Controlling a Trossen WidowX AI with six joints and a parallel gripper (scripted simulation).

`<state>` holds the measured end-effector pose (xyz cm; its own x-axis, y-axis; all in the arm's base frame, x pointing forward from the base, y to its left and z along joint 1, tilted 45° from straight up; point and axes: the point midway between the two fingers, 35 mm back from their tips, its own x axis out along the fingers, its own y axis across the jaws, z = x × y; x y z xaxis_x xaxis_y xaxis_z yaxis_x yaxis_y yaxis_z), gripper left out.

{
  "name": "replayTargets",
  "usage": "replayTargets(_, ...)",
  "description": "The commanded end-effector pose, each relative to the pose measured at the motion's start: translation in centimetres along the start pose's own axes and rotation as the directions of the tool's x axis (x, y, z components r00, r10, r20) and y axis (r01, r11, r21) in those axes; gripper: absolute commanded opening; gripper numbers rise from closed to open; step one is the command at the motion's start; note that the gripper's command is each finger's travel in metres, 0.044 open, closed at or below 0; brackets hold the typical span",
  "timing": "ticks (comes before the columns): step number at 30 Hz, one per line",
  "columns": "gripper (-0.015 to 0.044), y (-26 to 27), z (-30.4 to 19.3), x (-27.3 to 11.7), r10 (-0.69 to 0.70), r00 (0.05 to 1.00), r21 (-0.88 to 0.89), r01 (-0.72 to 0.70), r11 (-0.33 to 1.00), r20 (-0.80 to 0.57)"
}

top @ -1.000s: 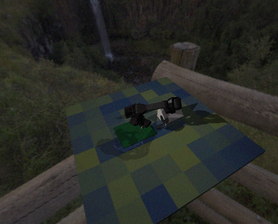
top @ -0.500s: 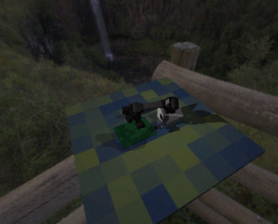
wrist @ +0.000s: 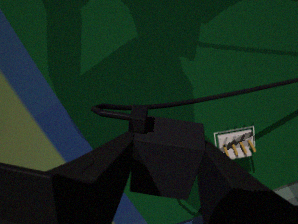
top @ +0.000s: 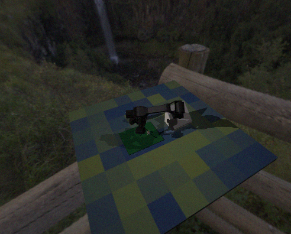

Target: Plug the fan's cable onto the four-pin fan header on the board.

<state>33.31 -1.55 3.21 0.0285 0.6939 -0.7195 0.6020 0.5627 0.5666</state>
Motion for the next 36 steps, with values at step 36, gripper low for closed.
replayTargets(36, 0.0000, -1.7, 0.5, 3.9, -0.243, 0.949, 0.031, 0.242, 0.970, 0.203)
